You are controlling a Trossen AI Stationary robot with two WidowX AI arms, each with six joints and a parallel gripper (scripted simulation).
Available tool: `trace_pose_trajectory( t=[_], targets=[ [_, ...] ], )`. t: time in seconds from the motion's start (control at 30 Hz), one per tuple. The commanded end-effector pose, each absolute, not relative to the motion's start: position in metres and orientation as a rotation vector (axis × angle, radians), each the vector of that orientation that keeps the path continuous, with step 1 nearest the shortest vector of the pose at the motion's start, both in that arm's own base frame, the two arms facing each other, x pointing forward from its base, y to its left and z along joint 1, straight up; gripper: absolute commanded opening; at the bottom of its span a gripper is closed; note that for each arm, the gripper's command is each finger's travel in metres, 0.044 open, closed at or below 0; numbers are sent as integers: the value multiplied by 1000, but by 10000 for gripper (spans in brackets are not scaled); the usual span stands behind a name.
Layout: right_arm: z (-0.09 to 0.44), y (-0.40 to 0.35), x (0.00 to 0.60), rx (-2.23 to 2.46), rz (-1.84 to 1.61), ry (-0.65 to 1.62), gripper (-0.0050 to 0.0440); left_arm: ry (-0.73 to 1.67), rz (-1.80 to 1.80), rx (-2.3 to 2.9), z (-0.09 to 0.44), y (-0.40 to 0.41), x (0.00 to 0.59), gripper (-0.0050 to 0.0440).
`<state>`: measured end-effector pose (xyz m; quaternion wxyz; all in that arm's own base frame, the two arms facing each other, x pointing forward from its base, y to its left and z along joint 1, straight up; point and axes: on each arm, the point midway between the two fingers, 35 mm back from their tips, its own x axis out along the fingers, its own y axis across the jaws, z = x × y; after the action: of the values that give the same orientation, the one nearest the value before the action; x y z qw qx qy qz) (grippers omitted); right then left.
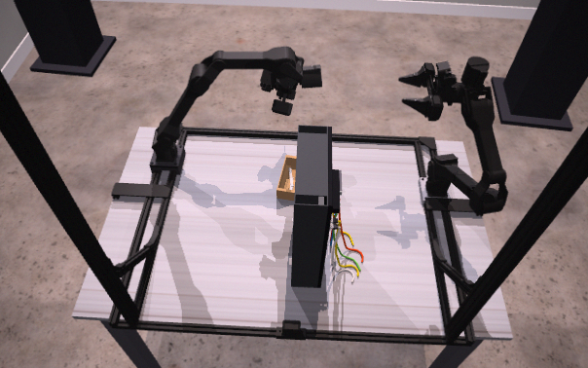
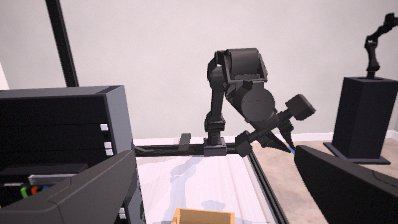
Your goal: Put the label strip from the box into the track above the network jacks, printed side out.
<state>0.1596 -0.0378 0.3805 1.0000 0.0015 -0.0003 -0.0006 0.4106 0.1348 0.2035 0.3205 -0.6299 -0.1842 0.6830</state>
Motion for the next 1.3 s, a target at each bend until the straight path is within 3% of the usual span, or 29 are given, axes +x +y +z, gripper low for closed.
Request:
trace_pose_trajectory(
  t=[0.0,0.6,1.27],
  targets=[
    [382,-37,159,-4,0,-2,440,-556,1764,-1705,216,134,412,-50],
    [382,-37,159,-4,0,-2,440,-745,1729,-1789,223,133,412,-50],
    [382,-37,159,-4,0,-2,440,-572,1706,-1835,226,54,395,-50]
  ],
)
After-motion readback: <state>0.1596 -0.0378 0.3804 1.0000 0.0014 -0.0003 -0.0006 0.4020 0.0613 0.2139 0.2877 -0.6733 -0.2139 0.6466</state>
